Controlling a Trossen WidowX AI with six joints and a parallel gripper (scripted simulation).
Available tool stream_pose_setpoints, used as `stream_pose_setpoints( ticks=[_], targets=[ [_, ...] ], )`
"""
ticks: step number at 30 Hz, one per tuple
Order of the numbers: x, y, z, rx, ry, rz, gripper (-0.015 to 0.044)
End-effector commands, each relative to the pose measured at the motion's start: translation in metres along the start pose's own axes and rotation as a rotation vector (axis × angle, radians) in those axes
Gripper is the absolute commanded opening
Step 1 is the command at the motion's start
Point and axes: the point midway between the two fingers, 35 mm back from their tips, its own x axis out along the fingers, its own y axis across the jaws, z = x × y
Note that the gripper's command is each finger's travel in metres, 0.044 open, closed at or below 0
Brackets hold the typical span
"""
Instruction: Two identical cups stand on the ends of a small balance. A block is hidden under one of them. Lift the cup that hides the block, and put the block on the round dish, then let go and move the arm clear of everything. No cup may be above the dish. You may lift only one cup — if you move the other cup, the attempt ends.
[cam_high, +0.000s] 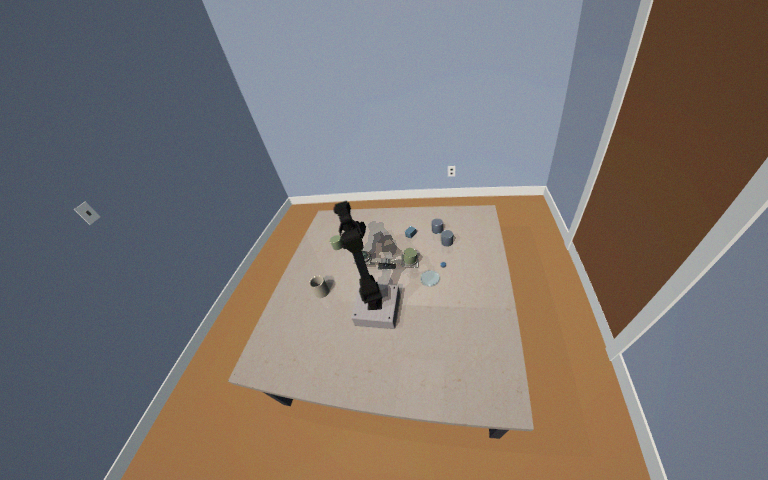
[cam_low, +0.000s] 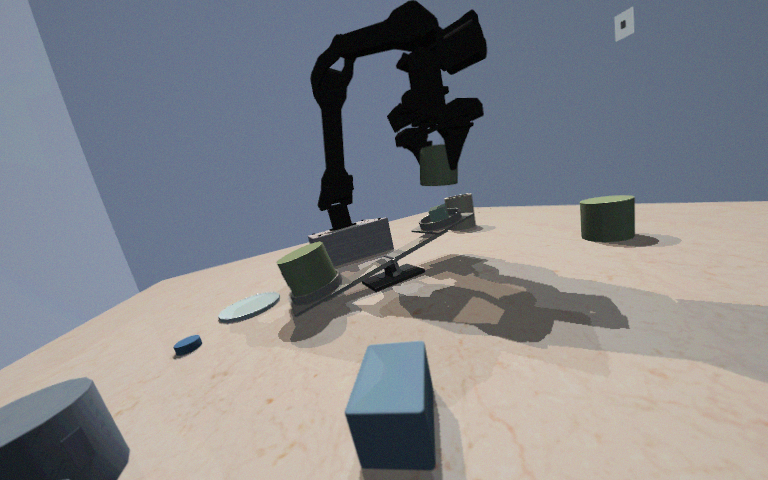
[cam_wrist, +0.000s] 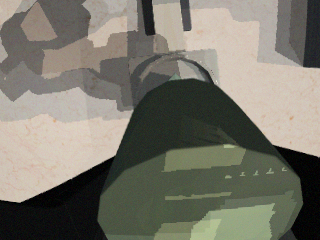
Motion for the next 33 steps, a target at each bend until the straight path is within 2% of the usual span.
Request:
stream_pose_setpoints(
  ticks=[1, 25, 33],
  targets=[
    [0.010, -0.006, -0.014, -0.005, 0.001, -0.004, 0.0000],
    [0.080, -0.061, -0.095, -0.002, 0.016, -0.001, 0.0000],
    [0.098, -0.066, -0.099, -0.002, 0.017, -0.002, 0.0000]
  ],
)
